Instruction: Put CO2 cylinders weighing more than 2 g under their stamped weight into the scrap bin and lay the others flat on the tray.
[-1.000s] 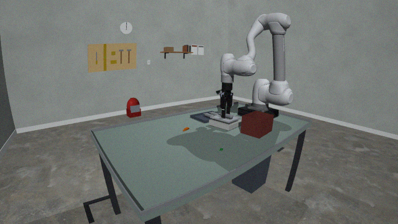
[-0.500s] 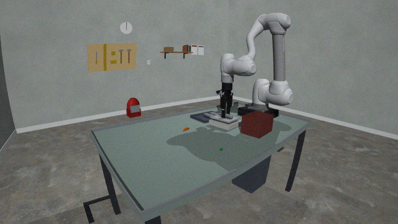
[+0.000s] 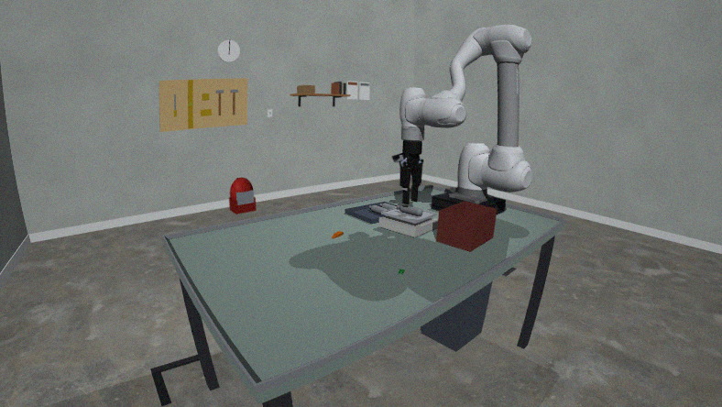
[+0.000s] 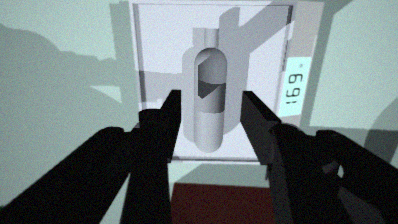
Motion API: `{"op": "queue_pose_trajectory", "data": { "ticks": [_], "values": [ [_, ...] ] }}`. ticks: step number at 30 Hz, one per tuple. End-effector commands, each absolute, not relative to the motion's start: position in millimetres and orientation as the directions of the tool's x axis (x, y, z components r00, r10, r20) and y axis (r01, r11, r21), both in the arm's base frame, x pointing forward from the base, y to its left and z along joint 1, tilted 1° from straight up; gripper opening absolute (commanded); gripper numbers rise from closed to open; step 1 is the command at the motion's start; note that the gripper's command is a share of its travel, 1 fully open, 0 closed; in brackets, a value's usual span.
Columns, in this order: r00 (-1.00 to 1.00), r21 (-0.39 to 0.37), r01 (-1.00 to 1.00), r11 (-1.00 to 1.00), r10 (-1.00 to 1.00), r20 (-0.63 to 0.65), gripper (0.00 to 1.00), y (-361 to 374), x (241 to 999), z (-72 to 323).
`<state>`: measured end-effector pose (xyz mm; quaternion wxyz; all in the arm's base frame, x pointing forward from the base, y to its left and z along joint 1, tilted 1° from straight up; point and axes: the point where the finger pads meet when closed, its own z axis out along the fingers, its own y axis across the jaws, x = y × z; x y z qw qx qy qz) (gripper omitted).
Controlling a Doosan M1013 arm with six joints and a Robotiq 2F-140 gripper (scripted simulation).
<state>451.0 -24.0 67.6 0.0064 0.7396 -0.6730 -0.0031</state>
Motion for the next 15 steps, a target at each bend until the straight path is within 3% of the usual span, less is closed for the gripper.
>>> {"op": "queue_pose_trajectory", "data": {
  "ticks": [1,8,15],
  "values": [
    [0.094,0.013,-0.995,-0.094,-0.996,0.004,0.41,-24,452,92],
    [0.094,0.013,-0.995,-0.094,-0.996,0.004,0.41,-24,452,129],
    [0.094,0.013,-0.995,-0.094,-0.996,0.004,0.41,-24,452,136]
  ]
}}
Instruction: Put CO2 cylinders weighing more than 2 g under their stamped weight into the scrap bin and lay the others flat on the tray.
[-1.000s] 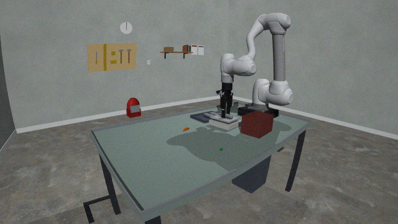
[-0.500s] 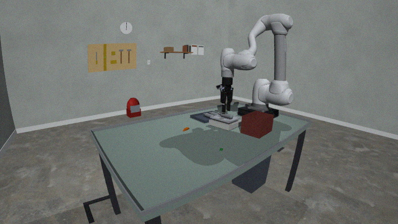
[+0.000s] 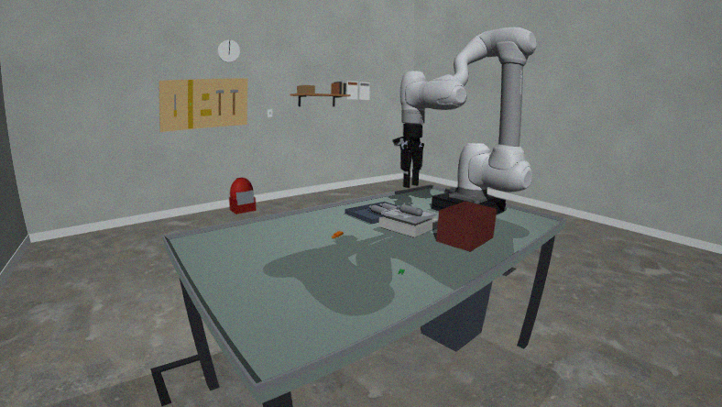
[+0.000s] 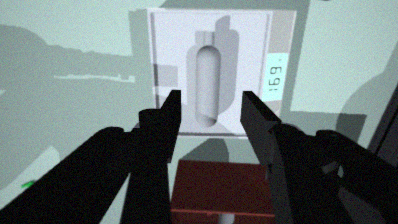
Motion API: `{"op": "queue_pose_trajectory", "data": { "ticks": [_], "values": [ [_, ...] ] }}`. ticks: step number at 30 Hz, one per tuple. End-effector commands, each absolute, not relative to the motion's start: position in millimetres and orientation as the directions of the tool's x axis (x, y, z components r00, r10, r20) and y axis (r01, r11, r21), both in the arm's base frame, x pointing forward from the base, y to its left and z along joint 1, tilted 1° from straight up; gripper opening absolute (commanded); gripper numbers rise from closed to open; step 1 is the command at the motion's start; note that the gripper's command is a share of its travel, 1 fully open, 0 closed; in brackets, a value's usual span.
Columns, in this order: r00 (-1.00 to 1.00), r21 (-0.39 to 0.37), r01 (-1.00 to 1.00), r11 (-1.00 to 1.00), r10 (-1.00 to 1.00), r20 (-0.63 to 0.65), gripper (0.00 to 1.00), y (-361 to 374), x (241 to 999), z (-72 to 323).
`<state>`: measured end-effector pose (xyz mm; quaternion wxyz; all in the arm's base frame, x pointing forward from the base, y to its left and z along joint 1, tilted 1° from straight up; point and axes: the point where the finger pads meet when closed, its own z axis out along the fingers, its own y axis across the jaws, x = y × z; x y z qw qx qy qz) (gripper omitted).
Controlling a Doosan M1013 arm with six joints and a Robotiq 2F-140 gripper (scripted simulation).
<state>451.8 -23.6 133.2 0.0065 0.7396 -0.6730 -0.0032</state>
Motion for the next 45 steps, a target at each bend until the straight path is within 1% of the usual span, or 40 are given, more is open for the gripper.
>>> {"op": "queue_pose_trajectory", "data": {
  "ticks": [1,5,7,10,12,14,15,21,26,27,29,30,34,45],
  "values": [
    [0.094,0.013,-0.995,-0.094,-0.996,0.004,0.41,-24,452,136],
    [0.054,0.013,-0.998,-0.054,-0.999,0.004,0.41,-24,450,138],
    [-0.026,0.012,-1.000,0.026,-1.000,0.005,0.41,-25,445,143],
    [-0.233,0.011,-0.972,0.233,-0.972,0.008,0.41,-27,433,154],
    [-0.233,0.011,-0.972,0.233,-0.972,0.008,0.41,-27,433,154],
    [-0.412,0.009,-0.911,0.412,-0.911,0.010,0.41,-28,421,165],
    [-0.462,0.009,-0.887,0.462,-0.887,0.008,0.41,-29,415,170],
    [-0.713,0.012,-0.701,0.713,-0.701,-0.003,0.41,-32,375,201],
    [-0.874,0.015,-0.485,0.874,-0.485,-0.007,0.41,-33,356,213],
    [-0.899,0.016,-0.438,0.899,-0.438,-0.006,0.41,-33,355,214],
    [-0.899,0.016,-0.438,0.899,-0.438,-0.006,0.41,-33,355,214],
    [-0.956,0.013,-0.294,0.956,-0.294,-0.002,0.41,-33,354,215],
    [-0.993,-0.001,-0.114,0.994,-0.114,0.011,0.41,-33,353,215],
    [-0.995,-0.004,-0.094,0.996,-0.094,0.013,0.41,-33,353,215]
  ]
}}
